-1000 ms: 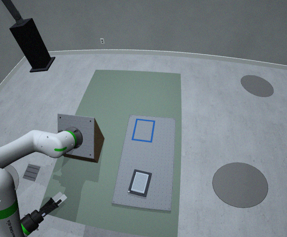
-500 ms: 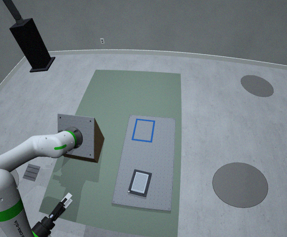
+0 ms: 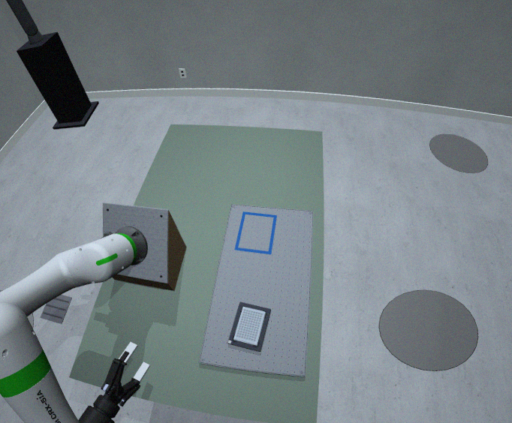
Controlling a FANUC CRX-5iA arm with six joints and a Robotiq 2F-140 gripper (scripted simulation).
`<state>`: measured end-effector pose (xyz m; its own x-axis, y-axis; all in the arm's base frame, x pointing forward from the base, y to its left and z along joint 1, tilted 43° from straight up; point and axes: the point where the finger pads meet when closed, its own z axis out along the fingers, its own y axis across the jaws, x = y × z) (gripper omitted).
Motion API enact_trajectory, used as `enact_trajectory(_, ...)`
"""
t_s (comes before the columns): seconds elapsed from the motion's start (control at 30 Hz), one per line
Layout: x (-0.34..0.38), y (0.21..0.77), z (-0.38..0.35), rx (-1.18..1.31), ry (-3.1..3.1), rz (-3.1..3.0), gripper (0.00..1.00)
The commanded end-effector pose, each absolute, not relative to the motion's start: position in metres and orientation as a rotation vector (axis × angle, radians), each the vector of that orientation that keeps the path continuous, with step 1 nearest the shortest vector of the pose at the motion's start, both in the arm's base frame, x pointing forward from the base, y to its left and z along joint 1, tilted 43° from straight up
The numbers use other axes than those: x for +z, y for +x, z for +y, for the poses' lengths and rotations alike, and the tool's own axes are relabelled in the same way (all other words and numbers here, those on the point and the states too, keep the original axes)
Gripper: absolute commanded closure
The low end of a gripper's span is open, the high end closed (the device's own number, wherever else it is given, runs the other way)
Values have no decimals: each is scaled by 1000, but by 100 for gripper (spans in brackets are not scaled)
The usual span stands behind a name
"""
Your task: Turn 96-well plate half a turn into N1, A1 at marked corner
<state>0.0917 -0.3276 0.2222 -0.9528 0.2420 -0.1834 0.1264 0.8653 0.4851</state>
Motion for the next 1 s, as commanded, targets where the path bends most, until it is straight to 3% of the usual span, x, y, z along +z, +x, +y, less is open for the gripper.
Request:
enact_trajectory(0.0,222,110,-329,669,55,2833,0)
enact_trajectory(0.97,226,217,-313,512,-1034,2725,0)
